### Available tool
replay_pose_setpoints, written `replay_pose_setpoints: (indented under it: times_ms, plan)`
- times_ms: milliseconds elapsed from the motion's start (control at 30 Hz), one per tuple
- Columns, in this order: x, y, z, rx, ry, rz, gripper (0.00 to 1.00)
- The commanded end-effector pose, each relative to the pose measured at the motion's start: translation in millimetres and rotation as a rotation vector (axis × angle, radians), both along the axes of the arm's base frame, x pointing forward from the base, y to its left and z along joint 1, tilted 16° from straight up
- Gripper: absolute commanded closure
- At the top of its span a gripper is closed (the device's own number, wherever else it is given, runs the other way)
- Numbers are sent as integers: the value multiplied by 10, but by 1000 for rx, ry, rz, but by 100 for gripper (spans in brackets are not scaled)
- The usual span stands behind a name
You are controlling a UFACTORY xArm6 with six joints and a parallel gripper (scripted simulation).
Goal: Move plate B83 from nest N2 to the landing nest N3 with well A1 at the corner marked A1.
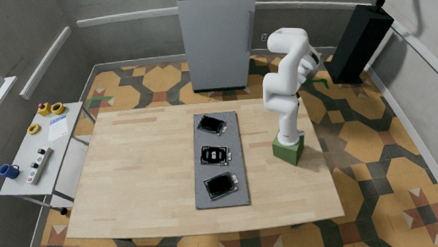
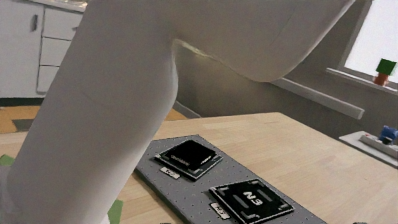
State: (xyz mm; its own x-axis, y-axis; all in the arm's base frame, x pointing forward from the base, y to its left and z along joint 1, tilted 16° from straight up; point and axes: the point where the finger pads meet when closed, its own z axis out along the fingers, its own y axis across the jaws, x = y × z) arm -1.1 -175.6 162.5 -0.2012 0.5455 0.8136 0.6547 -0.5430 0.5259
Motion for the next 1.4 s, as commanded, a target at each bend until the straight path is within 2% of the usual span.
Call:
replay_pose_setpoints:
  times_ms: [0,67,267,567,800,967,1367]
  plan:
    - [92,-27,-132,-60,-2,98,0]
    - [92,-27,-132,-95,-4,155,0]
    - [224,-68,-305,-192,-25,328,0]
    - [314,-103,-409,-299,-63,532,0]
    - [492,-176,-572,-396,-120,737,0]
    - [531,-191,-600,-435,-148,825,0]
    - [844,-294,-781,-573,-287,1174,0]
